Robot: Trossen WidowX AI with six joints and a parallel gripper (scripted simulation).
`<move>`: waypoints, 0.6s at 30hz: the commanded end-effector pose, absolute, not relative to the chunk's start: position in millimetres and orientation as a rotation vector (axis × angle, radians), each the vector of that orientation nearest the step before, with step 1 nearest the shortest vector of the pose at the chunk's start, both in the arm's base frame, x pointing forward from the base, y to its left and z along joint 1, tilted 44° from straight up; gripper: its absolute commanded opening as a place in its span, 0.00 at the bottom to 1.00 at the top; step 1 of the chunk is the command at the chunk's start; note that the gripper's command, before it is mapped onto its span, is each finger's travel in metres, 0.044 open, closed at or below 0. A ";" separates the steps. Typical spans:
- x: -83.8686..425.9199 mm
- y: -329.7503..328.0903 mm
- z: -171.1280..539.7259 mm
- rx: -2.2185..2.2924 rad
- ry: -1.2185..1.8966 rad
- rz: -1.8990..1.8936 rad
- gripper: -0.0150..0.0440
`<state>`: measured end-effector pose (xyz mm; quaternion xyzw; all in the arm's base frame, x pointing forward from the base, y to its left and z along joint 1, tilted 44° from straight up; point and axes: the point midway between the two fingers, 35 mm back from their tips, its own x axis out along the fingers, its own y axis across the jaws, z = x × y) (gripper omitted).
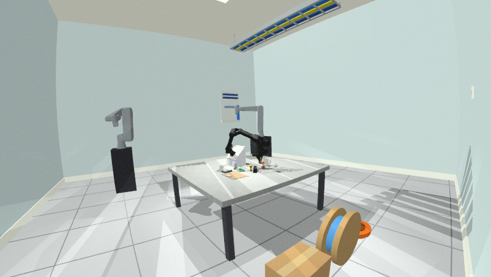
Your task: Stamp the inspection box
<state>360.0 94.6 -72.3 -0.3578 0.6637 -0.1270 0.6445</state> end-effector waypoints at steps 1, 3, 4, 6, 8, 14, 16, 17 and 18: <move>358.3 86.7 -79.1 -0.827 1.520 -0.292 0.25; 358.7 84.5 -81.5 -0.827 1.520 -0.293 0.25; 358.9 83.4 -82.7 -0.827 1.520 -0.293 0.25; 359.2 81.1 -85.1 -0.827 1.520 -0.293 0.25; 359.4 78.8 -87.4 -0.827 1.520 -0.293 0.25; 360.1 72.0 -94.5 -0.828 1.520 -0.293 0.25; 360.3 69.7 -96.8 -0.828 1.520 -0.293 0.25; 360.3 68.5 -97.9 -0.828 1.520 -0.294 0.25; 360.4 67.4 -99.0 -0.828 1.520 -0.294 0.25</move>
